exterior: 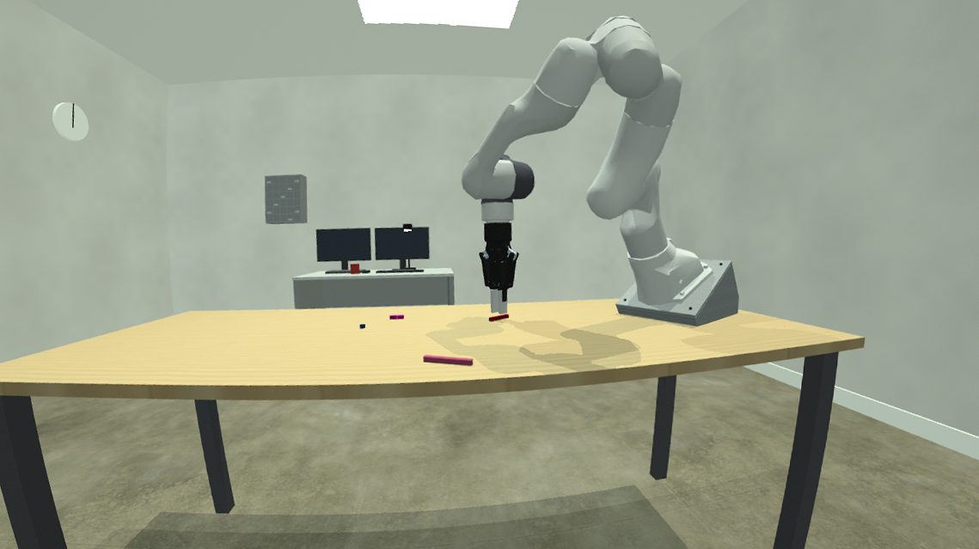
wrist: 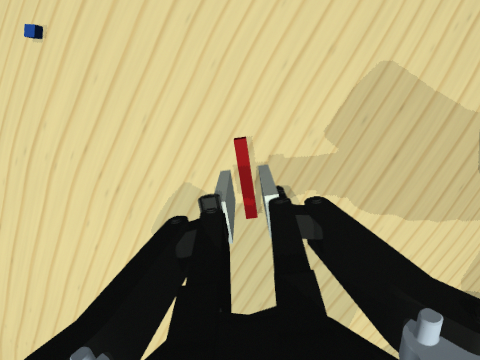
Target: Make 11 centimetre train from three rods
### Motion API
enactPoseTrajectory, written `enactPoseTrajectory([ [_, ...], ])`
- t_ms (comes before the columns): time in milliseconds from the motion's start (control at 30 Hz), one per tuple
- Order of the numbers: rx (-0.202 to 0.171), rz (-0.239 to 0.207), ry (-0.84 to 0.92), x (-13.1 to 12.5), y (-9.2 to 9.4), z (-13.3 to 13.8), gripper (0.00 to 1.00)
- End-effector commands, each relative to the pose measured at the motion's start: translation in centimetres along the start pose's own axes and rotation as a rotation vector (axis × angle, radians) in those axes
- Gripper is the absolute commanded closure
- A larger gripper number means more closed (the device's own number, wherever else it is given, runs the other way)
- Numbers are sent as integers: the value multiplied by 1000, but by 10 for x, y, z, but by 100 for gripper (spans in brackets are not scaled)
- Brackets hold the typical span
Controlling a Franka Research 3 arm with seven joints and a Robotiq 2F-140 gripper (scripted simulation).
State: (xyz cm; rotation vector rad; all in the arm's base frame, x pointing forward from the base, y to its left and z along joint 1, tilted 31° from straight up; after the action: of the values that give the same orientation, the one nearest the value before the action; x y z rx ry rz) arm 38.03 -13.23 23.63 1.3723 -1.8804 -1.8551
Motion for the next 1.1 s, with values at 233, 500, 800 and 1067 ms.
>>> enactPoseTrajectory([
  [233,1,-2,1,-1,-1,0,77],
  [500,1,-2,1,-1,-6,0,77],
  [800,1,-2,1,-1,-14,0,77],
  [1067,1,-2,1,-1,-17,0,77],
])
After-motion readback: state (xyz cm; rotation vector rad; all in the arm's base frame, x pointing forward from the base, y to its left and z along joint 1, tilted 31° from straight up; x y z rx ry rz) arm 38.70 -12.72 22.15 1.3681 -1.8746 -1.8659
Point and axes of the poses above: the point where the finger pads meet when closed, its own y axis back along the fingers, its own z axis across the jaws, x = y × z, the point moved 7 cm from there along y, back along the fingers, and after that the axes turned 13 degrees about y, right-handed, at the moved point
